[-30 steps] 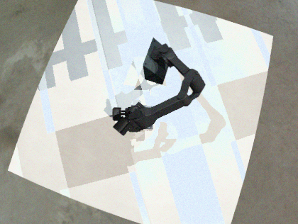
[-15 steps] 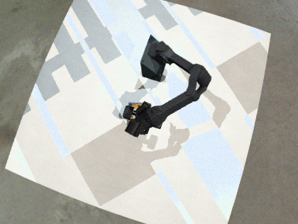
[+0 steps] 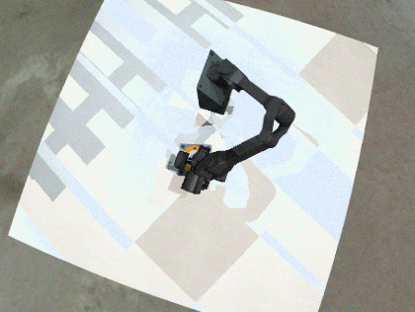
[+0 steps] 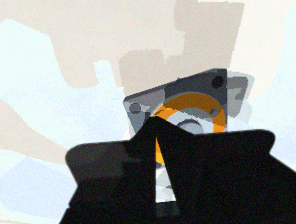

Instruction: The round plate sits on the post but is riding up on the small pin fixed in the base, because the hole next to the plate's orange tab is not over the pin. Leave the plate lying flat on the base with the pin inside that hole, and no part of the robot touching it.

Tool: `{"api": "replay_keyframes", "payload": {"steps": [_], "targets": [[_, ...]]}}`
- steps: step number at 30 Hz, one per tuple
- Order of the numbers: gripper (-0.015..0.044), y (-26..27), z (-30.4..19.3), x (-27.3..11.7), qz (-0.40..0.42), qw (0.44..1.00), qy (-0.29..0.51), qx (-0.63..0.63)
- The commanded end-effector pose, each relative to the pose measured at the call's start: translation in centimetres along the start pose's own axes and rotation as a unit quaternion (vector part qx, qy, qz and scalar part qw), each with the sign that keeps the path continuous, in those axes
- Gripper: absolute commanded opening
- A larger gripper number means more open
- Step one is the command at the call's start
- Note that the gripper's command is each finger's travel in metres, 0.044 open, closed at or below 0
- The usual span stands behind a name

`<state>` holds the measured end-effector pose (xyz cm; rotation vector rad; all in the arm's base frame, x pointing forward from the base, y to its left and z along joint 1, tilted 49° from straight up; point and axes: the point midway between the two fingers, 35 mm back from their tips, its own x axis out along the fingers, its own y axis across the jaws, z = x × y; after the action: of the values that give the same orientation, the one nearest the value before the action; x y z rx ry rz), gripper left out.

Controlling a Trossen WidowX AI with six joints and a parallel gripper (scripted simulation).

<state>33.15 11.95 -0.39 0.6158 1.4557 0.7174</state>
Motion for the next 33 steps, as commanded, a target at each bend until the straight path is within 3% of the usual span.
{"api": "replay_keyframes", "payload": {"steps": [1, 33], "targets": [[0.0000, 0.0, -0.2, 0.2, 0.002, 1.000, -0.001, 0.003], [0.0000, 1.0, -2.8, 0.2, 0.003, 1.000, 0.000, 0.004]]}}
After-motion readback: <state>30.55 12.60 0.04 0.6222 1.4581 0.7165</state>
